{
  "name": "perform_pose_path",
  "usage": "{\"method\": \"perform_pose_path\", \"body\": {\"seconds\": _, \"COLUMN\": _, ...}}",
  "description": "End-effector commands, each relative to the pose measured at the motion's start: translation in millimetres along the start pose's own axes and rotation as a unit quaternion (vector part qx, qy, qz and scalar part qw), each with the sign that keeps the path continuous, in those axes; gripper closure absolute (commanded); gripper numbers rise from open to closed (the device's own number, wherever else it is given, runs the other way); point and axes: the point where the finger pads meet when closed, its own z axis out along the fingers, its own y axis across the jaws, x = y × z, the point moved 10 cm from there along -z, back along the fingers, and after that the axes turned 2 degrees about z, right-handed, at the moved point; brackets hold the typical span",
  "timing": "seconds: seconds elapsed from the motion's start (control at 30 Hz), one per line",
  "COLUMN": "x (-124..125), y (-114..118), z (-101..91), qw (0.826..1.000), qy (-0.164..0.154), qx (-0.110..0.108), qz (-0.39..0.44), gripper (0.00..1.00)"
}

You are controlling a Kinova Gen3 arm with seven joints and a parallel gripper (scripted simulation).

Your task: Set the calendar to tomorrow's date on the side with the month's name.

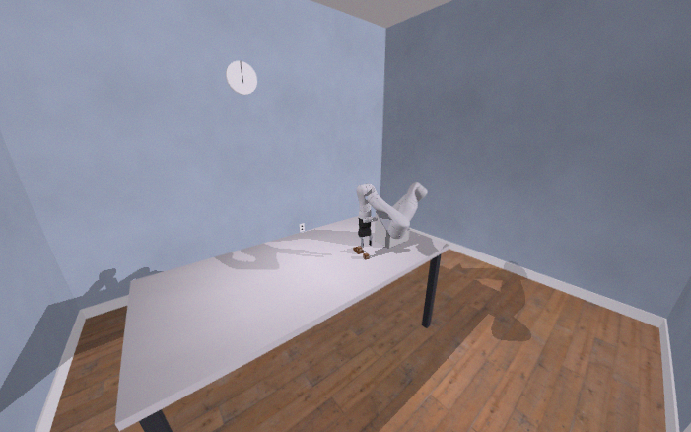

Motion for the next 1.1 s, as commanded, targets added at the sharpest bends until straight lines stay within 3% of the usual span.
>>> {"method": "perform_pose_path", "body": {"seconds": 0.0, "x": -0.1, "y": 0.3, "z": -0.6, "qw": 1.0, "qy": 0.0, "qx": -0.001, "qz": -0.001, "gripper": 0.0}}
{"method": "perform_pose_path", "body": {"seconds": 0.13, "x": -0.1, "y": 0.3, "z": -0.6, "qw": 1.0, "qy": 0.0, "qx": -0.001, "qz": -0.001, "gripper": 0.0}}
{"method": "perform_pose_path", "body": {"seconds": 0.17, "x": -0.1, "y": 0.3, "z": -0.6, "qw": 1.0, "qy": 0.0, "qx": -0.001, "qz": -0.001, "gripper": 0.13}}
{"method": "perform_pose_path", "body": {"seconds": 1.07, "x": -0.1, "y": 0.3, "z": -0.6, "qw": 1.0, "qy": 0.0, "qx": -0.001, "qz": -0.001, "gripper": 0.13}}
